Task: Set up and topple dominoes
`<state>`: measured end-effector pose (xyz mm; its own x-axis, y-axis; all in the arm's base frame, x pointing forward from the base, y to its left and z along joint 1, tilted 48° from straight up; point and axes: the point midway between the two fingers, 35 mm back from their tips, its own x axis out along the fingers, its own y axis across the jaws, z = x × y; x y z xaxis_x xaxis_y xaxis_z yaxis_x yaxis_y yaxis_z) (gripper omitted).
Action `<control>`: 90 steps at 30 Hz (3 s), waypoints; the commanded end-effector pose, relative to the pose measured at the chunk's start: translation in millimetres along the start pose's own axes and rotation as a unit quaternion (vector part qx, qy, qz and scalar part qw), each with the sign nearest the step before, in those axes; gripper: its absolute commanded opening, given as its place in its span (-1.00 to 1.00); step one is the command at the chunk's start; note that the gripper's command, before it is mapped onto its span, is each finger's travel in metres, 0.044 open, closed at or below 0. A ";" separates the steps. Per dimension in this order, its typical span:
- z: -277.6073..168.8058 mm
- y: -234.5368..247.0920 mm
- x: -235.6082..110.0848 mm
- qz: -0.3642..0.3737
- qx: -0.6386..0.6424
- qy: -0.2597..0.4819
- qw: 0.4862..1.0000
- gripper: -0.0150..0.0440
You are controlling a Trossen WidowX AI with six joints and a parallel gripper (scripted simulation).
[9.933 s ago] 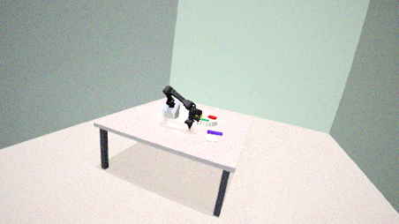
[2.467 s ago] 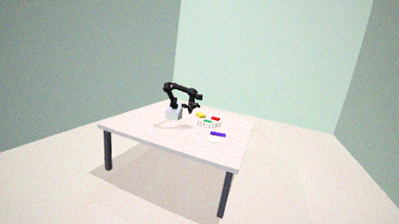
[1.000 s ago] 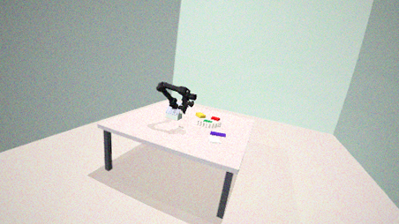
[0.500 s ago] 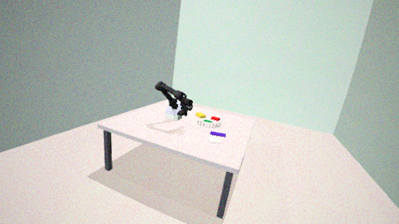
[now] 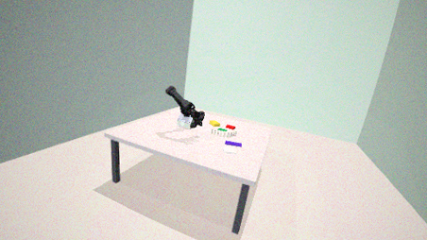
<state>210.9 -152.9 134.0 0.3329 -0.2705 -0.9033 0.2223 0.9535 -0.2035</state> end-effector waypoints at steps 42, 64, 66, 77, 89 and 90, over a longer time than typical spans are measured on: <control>-2.0 -34.6 -42.8 -0.046 -0.191 -0.460 0.866 -0.39; -22.9 -24.5 -64.9 -0.121 -0.307 -0.526 0.784 -0.39; -22.9 -24.5 -64.9 -0.121 -0.307 -0.526 0.784 -0.39; -23.0 -25.5 -64.2 -0.121 -0.307 -0.526 0.784 -0.39; -24.2 -43.4 -49.9 -0.121 -0.307 -0.525 0.784 -0.39; -24.4 -44.8 -48.6 -0.121 -0.307 -0.525 0.784 -0.39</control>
<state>162.6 -172.8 179.2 0.9917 -0.1089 -0.0682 0.0211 0.6615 -0.7496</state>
